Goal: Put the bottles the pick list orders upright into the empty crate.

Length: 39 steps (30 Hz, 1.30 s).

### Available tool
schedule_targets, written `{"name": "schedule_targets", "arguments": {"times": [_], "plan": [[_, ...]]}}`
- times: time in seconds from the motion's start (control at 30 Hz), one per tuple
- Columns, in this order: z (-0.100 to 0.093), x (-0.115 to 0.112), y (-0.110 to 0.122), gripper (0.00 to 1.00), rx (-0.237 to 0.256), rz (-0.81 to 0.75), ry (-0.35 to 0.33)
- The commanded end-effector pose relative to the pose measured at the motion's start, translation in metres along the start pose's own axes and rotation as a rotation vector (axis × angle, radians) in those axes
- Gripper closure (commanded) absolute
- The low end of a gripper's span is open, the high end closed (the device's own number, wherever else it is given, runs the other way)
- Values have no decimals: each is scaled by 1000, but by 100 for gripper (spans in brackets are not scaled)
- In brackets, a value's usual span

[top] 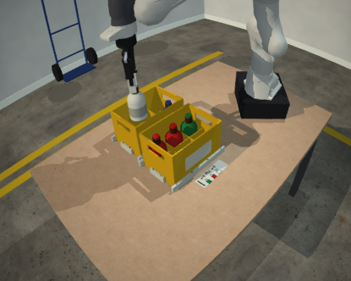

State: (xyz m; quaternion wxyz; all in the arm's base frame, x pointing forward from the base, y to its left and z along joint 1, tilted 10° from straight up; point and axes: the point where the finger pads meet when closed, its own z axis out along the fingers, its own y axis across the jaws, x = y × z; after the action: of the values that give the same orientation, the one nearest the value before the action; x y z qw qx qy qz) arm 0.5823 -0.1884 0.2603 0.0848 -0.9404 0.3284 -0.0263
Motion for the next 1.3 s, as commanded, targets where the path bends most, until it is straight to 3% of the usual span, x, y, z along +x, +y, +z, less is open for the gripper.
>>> {"name": "schedule_targets", "arguments": {"times": [0.0, 1.27], "plan": [[-8, 2, 1, 100, 2, 5, 14], [-7, -61, -10, 100, 2, 5, 14]]}}
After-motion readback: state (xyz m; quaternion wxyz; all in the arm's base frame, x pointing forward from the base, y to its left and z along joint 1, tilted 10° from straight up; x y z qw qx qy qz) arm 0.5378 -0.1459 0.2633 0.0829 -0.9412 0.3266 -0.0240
